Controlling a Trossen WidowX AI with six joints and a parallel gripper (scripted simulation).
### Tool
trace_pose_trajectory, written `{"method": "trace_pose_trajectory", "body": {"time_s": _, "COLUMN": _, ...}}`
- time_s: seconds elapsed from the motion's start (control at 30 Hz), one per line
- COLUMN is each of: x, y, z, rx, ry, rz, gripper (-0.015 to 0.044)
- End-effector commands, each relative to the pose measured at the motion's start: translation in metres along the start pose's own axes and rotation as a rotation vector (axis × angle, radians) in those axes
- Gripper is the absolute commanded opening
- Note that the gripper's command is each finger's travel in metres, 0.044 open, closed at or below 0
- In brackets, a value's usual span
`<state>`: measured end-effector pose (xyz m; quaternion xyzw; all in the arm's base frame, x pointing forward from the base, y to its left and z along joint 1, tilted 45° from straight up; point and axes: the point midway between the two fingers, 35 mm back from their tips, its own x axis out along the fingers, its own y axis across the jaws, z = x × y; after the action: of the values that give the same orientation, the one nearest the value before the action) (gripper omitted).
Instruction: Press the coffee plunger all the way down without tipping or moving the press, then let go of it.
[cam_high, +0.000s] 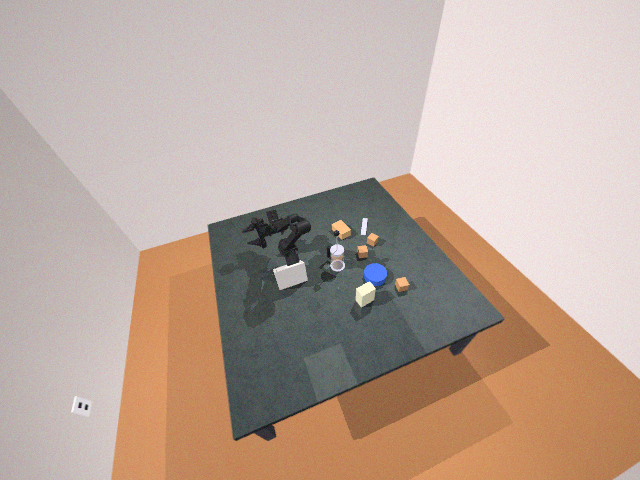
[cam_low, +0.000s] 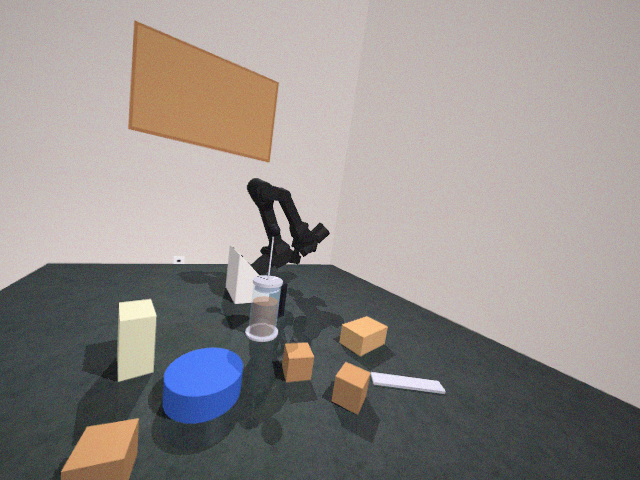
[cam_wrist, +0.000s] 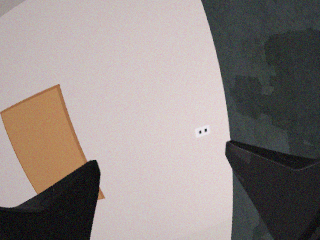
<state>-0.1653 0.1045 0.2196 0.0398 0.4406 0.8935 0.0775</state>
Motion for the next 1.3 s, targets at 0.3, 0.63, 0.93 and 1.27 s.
{"method": "trace_pose_trajectory", "body": {"time_s": 0.3, "x": -0.023, "y": -0.031, "z": 0.049, "rx": 0.014, "ry": -0.209, "rz": -0.212, "gripper": 0.0440}}
{"method": "trace_pose_trajectory", "body": {"time_s": 0.63, "x": -0.101, "y": -0.074, "z": 0.111, "rx": -0.005, "ry": -0.505, "rz": -0.584, "gripper": 0.0440}}
{"method": "trace_pose_trajectory", "body": {"time_s": 0.93, "x": -0.205, "y": -0.094, "z": 0.136, "rx": 0.094, "ry": -0.790, "rz": -0.915, "gripper": 0.0440}}
{"method": "trace_pose_trajectory", "body": {"time_s": 1.27, "x": -0.327, "y": -0.084, "z": 0.103, "rx": 0.224, "ry": -1.033, "rz": -1.220, "gripper": 0.0440}}
